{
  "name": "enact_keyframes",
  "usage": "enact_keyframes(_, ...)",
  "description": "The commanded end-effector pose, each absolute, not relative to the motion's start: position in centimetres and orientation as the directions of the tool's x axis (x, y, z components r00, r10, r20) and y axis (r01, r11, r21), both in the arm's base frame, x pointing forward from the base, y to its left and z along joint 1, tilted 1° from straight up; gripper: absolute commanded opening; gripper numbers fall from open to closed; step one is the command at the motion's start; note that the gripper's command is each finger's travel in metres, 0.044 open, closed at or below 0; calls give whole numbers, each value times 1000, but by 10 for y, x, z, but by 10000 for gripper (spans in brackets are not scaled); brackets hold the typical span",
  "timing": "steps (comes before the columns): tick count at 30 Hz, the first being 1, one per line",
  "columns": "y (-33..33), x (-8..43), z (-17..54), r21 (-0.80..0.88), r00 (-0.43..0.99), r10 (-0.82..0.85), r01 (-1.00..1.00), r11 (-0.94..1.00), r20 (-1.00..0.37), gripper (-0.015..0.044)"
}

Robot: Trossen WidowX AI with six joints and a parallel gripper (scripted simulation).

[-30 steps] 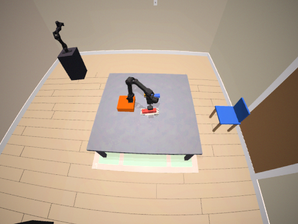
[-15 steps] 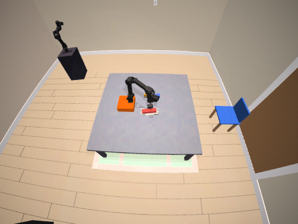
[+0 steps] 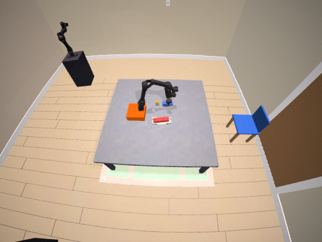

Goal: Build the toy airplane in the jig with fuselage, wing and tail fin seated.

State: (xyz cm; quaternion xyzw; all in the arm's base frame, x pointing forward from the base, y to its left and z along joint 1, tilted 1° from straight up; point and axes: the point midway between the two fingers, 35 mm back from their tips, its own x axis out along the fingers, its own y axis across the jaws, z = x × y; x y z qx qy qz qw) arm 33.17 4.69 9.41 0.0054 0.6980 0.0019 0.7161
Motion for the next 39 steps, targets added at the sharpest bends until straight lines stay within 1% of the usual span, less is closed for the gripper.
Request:
enact_keyframes(1,95,333,91,13,18,13,13,1000,-1000,440)
enact_keyframes(8,98,333,89,13,18,13,13,1000,-1000,440)
enact_keyframes(13,98,333,48,13,18,13,13,1000,-1000,440)
enact_keyframes(39,99,334,10,13,18,13,13,1000,-1000,440)
